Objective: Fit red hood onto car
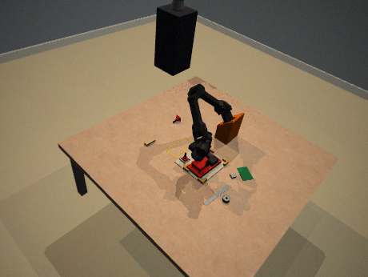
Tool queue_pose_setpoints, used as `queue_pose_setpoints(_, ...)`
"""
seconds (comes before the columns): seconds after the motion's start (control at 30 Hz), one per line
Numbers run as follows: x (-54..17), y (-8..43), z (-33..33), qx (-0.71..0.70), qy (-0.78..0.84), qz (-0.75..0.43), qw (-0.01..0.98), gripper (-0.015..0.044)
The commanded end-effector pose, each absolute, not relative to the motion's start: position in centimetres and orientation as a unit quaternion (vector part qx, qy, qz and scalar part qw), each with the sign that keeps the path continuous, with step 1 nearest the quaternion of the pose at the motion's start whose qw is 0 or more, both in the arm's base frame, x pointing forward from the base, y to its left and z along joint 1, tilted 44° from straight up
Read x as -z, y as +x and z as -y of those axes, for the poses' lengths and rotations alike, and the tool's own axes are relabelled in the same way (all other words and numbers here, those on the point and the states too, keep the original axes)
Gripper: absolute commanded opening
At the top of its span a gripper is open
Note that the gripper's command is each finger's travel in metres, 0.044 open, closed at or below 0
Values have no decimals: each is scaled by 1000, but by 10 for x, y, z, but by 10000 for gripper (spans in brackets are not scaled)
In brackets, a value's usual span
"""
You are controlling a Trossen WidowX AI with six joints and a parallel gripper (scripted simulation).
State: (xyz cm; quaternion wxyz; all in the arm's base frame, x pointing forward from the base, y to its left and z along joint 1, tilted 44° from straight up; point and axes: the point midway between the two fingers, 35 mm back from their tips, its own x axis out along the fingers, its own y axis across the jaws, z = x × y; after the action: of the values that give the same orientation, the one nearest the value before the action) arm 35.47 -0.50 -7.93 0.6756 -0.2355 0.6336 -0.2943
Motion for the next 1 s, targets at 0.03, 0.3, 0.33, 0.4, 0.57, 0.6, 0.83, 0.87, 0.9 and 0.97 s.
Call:
queue_pose_setpoints(0.03, 80, 355, 5, 294, -236, -633, 676, 0)
queue_pose_setpoints(0.3, 82, 356, 8, 294, -236, -633, 676, 0)
queue_pose_setpoints(0.33, 83, 356, 8, 294, -236, -633, 676, 0)
queue_pose_setpoints(0.4, 83, 356, 9, 294, -236, -633, 676, 0)
queue_pose_setpoints(0.57, 85, 356, 10, 294, -236, -633, 676, 0)
queue_pose_setpoints(0.6, 85, 356, 11, 294, -236, -633, 676, 0)
queue_pose_setpoints(0.83, 85, 356, 10, 294, -236, -633, 676, 0)
queue_pose_setpoints(0.87, 85, 356, 10, 294, -236, -633, 676, 0)
queue_pose_setpoints(0.9, 84, 356, 10, 294, -236, -633, 676, 0)
queue_pose_setpoints(0.97, 84, 356, 9, 294, -236, -633, 676, 0)
